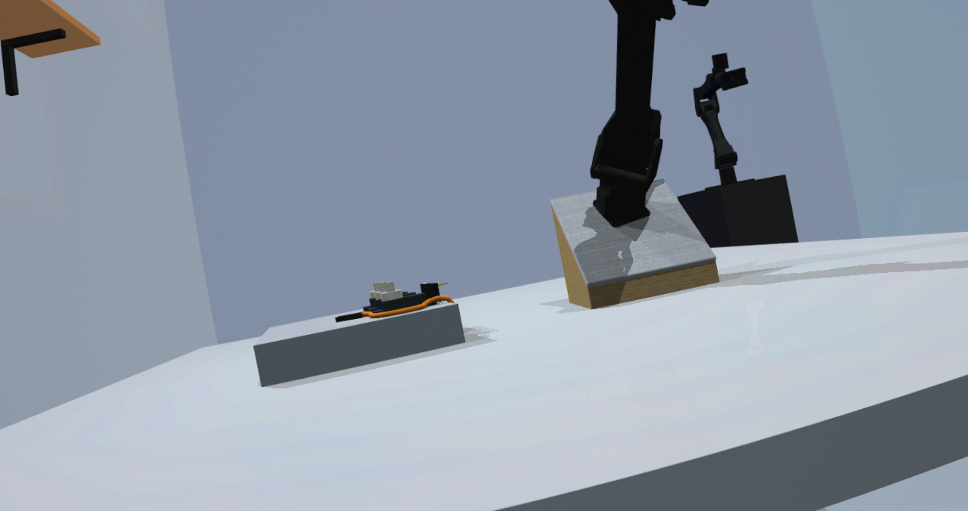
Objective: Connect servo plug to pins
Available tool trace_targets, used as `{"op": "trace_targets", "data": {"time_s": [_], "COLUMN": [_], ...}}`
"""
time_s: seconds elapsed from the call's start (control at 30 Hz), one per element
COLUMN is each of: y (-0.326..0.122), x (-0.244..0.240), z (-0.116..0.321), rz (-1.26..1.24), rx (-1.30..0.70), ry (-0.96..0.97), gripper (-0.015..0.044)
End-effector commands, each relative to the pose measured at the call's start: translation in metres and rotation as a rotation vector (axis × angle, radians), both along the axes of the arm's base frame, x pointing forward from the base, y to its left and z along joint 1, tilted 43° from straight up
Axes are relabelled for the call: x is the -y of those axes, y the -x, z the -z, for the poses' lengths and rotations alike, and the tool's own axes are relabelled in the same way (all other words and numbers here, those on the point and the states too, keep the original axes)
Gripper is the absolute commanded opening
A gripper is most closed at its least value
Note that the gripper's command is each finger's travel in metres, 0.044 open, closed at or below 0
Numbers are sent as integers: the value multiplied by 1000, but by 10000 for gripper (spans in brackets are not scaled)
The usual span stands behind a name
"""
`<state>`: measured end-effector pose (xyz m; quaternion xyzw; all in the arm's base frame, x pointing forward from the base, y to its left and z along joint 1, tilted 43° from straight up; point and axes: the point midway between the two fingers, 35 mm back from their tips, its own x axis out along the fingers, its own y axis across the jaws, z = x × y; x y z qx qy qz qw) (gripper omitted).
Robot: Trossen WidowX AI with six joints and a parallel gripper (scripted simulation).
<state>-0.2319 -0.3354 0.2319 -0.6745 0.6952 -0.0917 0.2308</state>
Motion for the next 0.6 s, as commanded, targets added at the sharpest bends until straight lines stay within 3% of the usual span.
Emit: {"op": "trace_targets", "data": {"time_s": [0.0, 0.33, 0.57], "y": [-1, -42, -86], "x": [0, 23, 39], "z": [0, -5, -10], "rz": [-1, -54, -109], "rx": [2, 121, 231], "ry": [0, -7, -22], "gripper": [374, 115, 115]}}
